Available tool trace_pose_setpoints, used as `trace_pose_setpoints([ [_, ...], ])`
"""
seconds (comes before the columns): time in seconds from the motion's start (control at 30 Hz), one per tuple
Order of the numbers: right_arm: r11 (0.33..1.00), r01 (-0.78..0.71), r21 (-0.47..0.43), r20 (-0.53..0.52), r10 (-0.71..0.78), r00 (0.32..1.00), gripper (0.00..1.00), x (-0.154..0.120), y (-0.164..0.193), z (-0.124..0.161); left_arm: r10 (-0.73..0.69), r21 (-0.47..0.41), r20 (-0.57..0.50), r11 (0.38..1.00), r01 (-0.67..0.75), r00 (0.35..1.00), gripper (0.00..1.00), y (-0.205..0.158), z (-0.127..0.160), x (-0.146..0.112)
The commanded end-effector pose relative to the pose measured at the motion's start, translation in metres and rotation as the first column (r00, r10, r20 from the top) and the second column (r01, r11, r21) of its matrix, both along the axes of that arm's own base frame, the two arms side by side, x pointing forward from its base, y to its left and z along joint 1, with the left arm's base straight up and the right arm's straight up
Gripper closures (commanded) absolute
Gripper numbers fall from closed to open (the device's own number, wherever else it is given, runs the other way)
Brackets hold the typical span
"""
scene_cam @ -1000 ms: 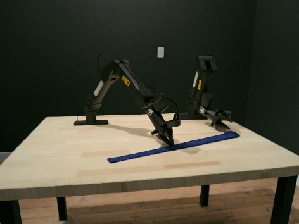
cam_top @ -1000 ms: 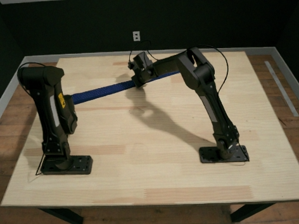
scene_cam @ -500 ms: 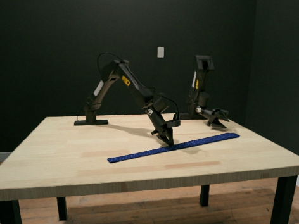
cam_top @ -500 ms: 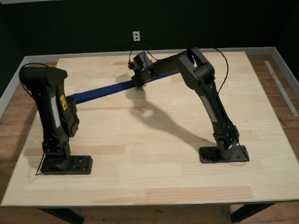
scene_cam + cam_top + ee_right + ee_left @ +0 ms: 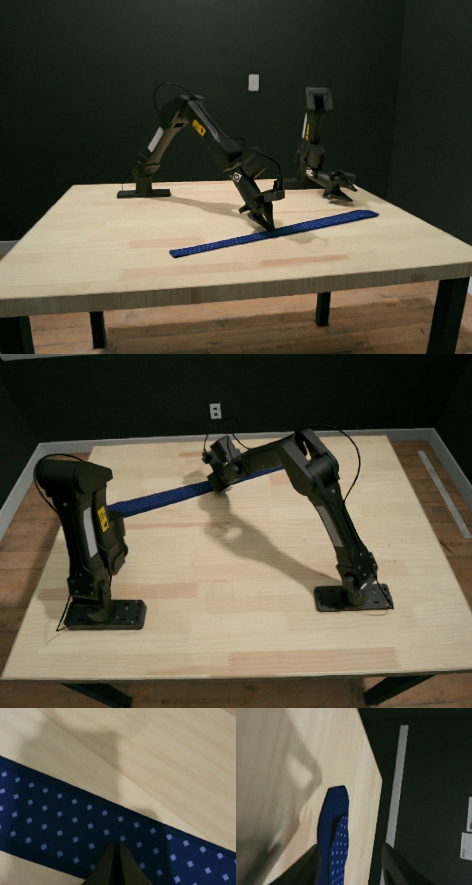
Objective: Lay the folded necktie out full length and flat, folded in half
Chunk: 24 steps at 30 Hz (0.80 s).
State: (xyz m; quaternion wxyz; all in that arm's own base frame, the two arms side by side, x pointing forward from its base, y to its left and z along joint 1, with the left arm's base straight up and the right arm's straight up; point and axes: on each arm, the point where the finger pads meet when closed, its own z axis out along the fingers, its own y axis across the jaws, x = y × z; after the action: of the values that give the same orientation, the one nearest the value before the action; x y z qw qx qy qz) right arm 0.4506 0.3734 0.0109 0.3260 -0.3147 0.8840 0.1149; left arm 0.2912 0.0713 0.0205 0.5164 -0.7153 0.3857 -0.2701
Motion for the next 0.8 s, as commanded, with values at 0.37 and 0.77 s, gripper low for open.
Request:
trace_pose_setpoints([
  [0.37, 1.000, -0.005, -0.003, -0.007, 0.005, 1.000, 0.96, -0.002, -0.002, -0.004, -0.023, 0.055, 0.104, 0.998, 0.018, 0.994, 0.57, -0.005, 0.004, -0.018],
  [0.77, 1.000, -0.005, -0.003, -0.007, 0.005, 1.000, 0.96, -0.002, -0.002, -0.004, -0.023, 0.055, 0.104, 0.998, 0.018, 0.994, 0.57, -0.009, 0.004, -0.024],
])
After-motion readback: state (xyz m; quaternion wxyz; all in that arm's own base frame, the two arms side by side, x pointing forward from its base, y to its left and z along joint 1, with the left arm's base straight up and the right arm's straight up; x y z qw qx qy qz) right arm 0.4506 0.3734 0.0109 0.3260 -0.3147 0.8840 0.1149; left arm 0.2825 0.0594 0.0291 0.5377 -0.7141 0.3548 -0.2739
